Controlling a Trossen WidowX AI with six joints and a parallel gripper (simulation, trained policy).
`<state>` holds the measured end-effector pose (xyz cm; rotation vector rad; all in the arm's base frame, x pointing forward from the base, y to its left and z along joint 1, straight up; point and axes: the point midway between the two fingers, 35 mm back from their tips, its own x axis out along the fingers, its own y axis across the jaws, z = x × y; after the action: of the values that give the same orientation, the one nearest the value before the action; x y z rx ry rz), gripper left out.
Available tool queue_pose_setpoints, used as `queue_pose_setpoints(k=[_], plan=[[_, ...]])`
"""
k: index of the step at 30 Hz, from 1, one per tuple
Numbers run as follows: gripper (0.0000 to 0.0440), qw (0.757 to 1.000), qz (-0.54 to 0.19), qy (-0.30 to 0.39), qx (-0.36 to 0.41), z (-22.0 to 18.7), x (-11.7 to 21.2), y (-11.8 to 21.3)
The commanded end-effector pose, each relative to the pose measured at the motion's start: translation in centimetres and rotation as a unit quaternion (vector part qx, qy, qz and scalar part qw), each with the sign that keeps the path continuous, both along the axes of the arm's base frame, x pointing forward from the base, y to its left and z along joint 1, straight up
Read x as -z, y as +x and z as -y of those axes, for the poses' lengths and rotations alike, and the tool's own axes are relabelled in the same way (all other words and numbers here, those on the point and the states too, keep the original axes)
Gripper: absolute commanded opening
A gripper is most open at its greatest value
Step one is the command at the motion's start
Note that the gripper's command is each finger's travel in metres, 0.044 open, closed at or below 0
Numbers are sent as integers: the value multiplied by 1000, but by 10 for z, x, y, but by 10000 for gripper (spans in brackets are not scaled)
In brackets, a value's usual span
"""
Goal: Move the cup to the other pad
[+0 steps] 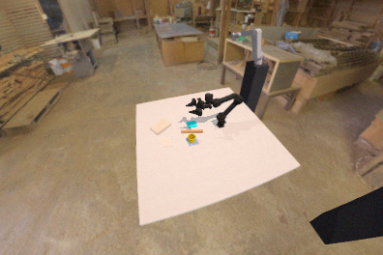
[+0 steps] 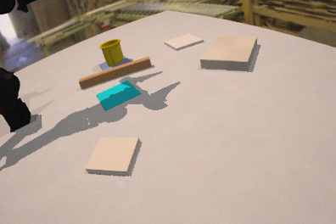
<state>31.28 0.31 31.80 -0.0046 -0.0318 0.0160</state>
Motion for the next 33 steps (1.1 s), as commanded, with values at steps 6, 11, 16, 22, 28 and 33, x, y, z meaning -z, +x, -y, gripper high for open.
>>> queue_pose_setpoints(k=[6,11,16,22,28,33], plan=[[243,1000,-6,3,-6,-4,-7,3],[112,1000,-21,12,-9,-7,-10,6],[87,999,-43,30,-13,-12,-12,11],[135,996,-70,59,-23,-19,-17,18],[136,991,-100,89,-30,-27,-19,24],[137,985,-127,115,-34,-34,-20,29]])
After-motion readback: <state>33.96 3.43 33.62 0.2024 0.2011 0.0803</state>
